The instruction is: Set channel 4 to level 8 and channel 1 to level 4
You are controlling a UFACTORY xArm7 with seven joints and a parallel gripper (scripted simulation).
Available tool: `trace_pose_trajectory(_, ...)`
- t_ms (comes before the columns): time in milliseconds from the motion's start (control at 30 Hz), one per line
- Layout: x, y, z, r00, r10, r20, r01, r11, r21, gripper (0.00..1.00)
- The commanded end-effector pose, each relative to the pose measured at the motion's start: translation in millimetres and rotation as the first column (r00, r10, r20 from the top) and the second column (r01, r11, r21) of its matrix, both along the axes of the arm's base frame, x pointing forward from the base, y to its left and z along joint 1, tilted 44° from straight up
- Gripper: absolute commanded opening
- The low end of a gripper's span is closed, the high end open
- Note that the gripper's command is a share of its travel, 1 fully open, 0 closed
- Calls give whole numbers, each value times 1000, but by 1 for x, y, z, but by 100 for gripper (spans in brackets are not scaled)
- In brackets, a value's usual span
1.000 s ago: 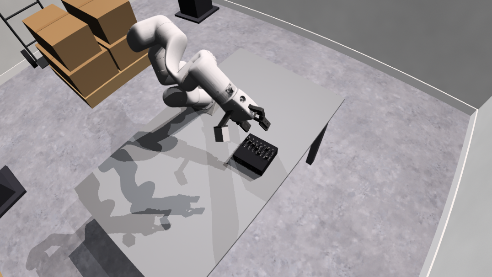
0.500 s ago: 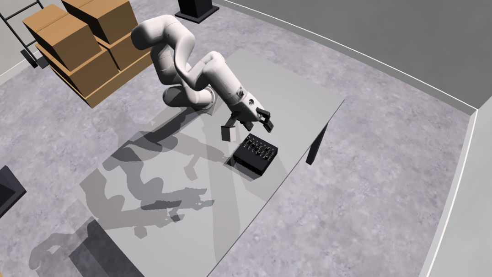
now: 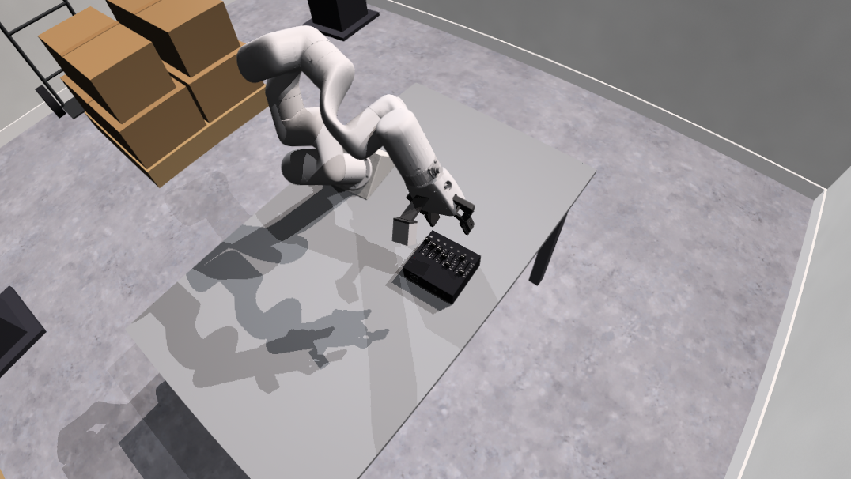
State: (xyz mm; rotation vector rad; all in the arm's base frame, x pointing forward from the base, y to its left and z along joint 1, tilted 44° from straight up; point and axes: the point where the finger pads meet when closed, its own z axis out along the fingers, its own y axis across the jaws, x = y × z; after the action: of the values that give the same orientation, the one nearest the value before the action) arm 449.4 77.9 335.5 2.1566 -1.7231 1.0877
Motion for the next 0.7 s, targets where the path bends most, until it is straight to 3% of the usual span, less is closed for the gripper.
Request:
trace_pose_trajectory(0, -9, -15, -43, 992, -105, -66, 104, 994, -21, 100)
trace_pose_trajectory(333, -9, -15, -43, 992, -105, -66, 104, 994, -21, 100)
trace_pose_trajectory(400, -24, -37, -84, 964, -234, -125, 228, 972, -58, 100)
trace_pose_trajectory(667, -24, -37, -84, 964, -234, -125, 228, 972, -58, 100)
